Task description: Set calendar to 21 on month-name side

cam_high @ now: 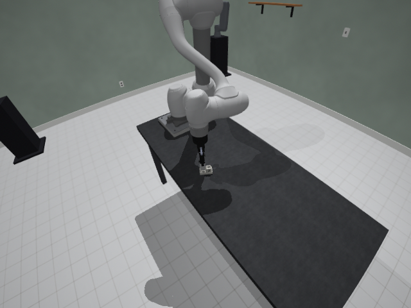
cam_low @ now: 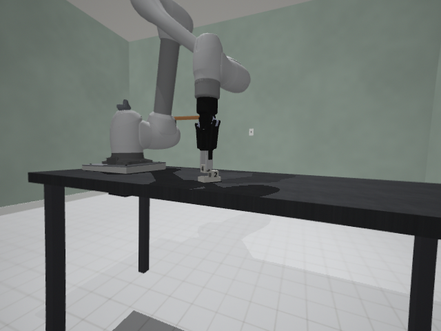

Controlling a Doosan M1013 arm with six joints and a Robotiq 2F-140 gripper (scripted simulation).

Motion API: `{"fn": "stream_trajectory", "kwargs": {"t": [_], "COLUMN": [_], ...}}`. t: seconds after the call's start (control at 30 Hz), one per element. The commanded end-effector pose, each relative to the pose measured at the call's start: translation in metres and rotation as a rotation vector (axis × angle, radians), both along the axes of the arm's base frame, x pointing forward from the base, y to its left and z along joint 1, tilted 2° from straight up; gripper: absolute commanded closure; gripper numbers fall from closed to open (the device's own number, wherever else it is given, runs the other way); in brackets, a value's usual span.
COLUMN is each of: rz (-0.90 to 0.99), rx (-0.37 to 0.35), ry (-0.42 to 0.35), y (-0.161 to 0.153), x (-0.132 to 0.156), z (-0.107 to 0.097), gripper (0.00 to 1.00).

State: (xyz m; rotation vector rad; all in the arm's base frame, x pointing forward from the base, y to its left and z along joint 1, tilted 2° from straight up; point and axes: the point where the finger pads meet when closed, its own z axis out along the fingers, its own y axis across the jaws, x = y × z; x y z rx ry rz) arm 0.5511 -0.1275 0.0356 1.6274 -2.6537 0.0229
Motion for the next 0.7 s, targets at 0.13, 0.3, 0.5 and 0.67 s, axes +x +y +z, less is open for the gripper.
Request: {"fn": "stream_trajectory", "kwargs": {"t": [0.13, 0.3, 0.5, 0.67], "rz": [0.003, 0.003, 0.003, 0.003], "rx": [-0.003, -0.003, -0.003, -0.003], "ry": [0.007, 0.007, 0.007, 0.007], "y": [-0.0006, -0.0006, -0.0007, -0.0007], "x": [-0.0042, -0.0042, -0.0043, -0.0043], "z": [-0.0107, -0.0125, -0.0143, -0.0146], "gripper": [0.76, 0.76, 0.76, 0.76]}}
